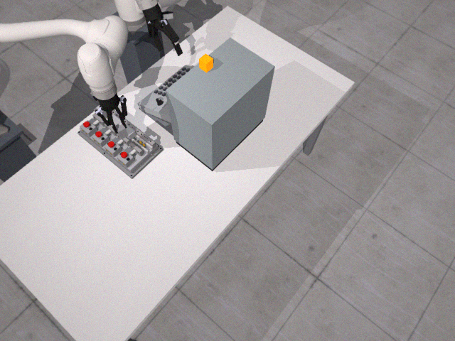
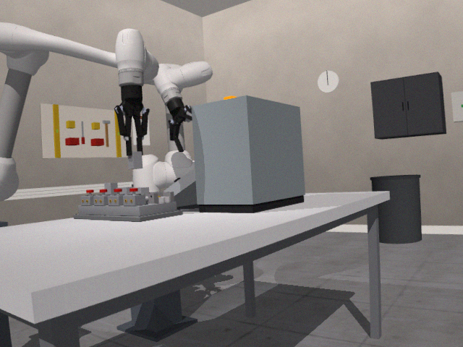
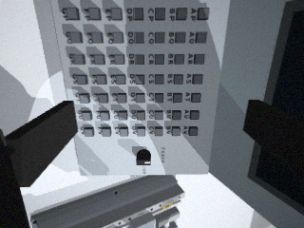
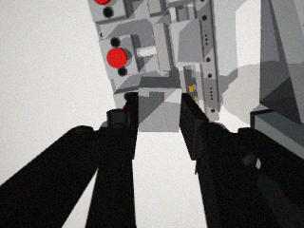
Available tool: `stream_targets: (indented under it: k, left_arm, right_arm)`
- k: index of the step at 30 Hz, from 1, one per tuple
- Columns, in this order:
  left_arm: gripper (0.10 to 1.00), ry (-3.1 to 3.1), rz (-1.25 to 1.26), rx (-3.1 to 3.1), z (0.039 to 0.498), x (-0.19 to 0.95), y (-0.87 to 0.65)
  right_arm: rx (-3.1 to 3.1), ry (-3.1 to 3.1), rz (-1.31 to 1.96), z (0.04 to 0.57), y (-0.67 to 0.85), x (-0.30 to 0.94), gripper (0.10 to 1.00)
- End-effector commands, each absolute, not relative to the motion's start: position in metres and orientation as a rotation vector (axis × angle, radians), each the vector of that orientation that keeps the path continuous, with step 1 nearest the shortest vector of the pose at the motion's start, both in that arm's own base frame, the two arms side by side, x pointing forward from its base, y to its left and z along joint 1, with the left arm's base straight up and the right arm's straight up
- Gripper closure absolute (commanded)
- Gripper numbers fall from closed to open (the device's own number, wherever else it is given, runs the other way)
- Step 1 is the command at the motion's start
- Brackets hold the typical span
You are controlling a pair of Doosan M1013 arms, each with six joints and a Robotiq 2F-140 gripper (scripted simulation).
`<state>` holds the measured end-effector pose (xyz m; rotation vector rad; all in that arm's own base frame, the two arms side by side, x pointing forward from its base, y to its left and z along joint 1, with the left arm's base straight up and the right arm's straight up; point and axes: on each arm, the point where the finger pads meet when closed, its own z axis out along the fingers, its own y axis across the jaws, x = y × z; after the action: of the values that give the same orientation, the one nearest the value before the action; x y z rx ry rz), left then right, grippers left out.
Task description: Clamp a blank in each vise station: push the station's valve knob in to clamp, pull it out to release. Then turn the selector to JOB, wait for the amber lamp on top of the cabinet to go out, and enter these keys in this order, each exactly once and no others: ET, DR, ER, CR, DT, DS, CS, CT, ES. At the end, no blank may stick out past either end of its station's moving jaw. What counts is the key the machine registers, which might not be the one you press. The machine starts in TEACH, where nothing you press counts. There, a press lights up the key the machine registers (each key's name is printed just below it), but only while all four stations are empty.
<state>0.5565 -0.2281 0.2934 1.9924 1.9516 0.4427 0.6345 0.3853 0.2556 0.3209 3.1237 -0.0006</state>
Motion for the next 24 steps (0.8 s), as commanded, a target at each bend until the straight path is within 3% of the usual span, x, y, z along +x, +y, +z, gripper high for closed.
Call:
stream_targets:
  k: [1,24]
  left_arm:
    - [0.098,1.951,0.443,1.992,0.294,0.557,-0.228]
    - [0.098,1.951,0.443,1.992,0.294,0.557,-0.228]
  right_arm:
    - [0.238,3.131,0.002,0.255,0.399,0.645,0.999]
    - [-0.012,3.140,0.002,0.247,0.440,0.673,0.999]
